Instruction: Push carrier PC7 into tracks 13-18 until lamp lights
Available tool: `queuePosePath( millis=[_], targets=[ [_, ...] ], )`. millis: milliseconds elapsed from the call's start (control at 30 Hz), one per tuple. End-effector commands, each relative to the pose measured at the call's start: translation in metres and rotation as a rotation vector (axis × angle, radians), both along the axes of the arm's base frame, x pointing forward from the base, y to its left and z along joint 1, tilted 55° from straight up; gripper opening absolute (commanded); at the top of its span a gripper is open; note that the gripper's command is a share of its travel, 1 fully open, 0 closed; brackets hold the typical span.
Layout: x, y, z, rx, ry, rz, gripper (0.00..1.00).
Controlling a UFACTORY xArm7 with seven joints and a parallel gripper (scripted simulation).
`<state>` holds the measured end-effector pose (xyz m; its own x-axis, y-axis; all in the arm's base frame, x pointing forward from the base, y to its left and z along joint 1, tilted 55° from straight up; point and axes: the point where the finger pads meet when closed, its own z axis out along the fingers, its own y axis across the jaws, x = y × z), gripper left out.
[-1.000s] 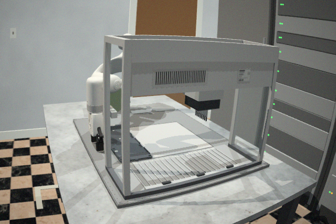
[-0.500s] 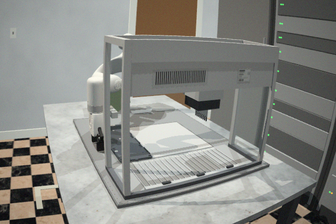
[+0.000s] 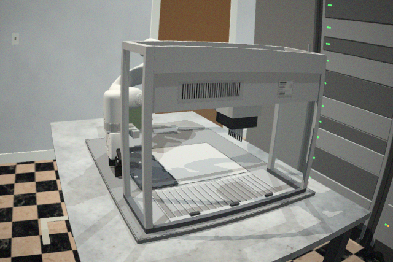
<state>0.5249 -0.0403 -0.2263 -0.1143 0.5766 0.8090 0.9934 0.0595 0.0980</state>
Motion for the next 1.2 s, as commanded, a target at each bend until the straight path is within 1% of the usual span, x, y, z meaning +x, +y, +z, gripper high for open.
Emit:
queuePosePath(
  millis=[0,1167],
  targets=[
    [0.001,-0.002,0.002,-0.004,-0.003,-0.004,1.00],
    [-0.001,0.006,0.014,-0.004,-0.003,-0.004,1.00]
  ],
)
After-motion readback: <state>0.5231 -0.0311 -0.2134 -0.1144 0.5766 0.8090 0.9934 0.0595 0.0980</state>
